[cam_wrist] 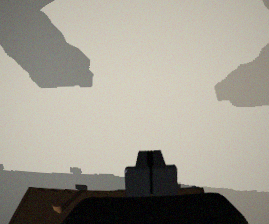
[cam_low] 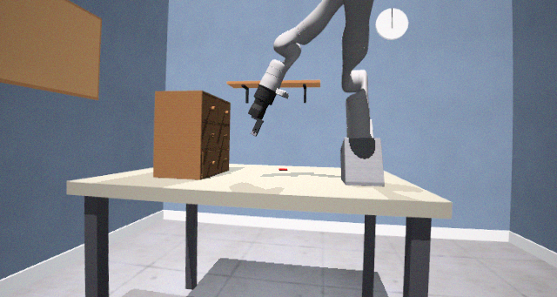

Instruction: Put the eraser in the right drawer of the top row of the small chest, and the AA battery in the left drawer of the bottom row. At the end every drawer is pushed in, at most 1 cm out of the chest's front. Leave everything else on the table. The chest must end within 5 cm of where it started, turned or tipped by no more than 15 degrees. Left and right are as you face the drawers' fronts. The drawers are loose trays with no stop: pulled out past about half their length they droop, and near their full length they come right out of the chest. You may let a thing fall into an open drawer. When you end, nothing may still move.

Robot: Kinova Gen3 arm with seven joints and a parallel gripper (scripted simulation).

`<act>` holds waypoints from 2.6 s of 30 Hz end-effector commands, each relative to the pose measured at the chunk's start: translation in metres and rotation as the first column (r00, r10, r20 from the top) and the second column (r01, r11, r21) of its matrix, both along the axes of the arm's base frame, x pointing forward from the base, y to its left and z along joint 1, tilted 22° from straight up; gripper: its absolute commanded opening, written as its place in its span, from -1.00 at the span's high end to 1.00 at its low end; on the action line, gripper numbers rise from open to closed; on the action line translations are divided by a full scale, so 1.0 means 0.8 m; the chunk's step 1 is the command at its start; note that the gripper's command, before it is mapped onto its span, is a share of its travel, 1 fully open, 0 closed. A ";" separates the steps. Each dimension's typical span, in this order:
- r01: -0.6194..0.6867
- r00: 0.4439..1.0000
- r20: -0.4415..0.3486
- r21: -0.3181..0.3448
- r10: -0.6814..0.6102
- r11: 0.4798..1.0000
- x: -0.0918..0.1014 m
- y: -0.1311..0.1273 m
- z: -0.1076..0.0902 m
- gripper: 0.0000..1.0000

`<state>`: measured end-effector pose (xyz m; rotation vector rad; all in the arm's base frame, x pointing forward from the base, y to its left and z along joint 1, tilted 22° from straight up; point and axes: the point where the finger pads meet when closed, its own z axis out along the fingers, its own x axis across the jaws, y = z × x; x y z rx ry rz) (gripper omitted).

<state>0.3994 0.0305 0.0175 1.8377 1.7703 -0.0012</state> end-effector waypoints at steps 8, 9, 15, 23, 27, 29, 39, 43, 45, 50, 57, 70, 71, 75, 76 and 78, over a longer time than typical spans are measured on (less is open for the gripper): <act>0.042 0.997 -0.070 0.027 -0.040 0.999 -0.003 0.011 0.013 1.00; 0.046 0.996 -0.080 0.028 -0.044 0.999 -0.004 0.012 0.014 1.00; 0.070 0.989 -0.134 0.031 -0.065 0.997 -0.010 0.015 0.022 1.00; 0.093 0.978 -0.188 0.033 -0.085 0.995 -0.015 0.019 0.029 1.00; 0.108 0.970 -0.222 0.034 -0.098 0.994 -0.019 0.021 0.034 1.00; 0.116 0.965 -0.239 0.034 -0.104 0.993 -0.021 0.022 0.037 1.00; 0.142 0.946 -0.299 0.034 -0.126 0.989 -0.027 0.026 0.045 1.00; 0.153 0.937 -0.323 0.034 -0.135 0.988 -0.030 0.028 0.049 1.00; 0.158 0.933 -0.333 0.034 -0.138 0.987 -0.031 0.029 0.051 1.00; 0.168 0.924 -0.354 0.035 -0.145 0.985 -0.033 0.031 0.053 1.00; 0.173 0.919 -0.367 0.045 -0.145 0.984 -0.034 0.036 0.054 1.00; 0.177 0.914 -0.377 0.044 -0.148 0.983 -0.035 0.037 0.055 1.00; 0.177 0.914 -0.377 0.044 -0.148 0.983 -0.035 0.037 0.055 1.00; 0.177 0.914 -0.377 0.044 -0.148 0.983 -0.035 0.037 0.055 1.00; 0.177 0.914 -0.377 0.044 -0.148 0.983 -0.035 0.037 0.055 1.00; 0.177 0.914 -0.377 0.044 -0.148 0.983 -0.035 0.037 0.055 1.00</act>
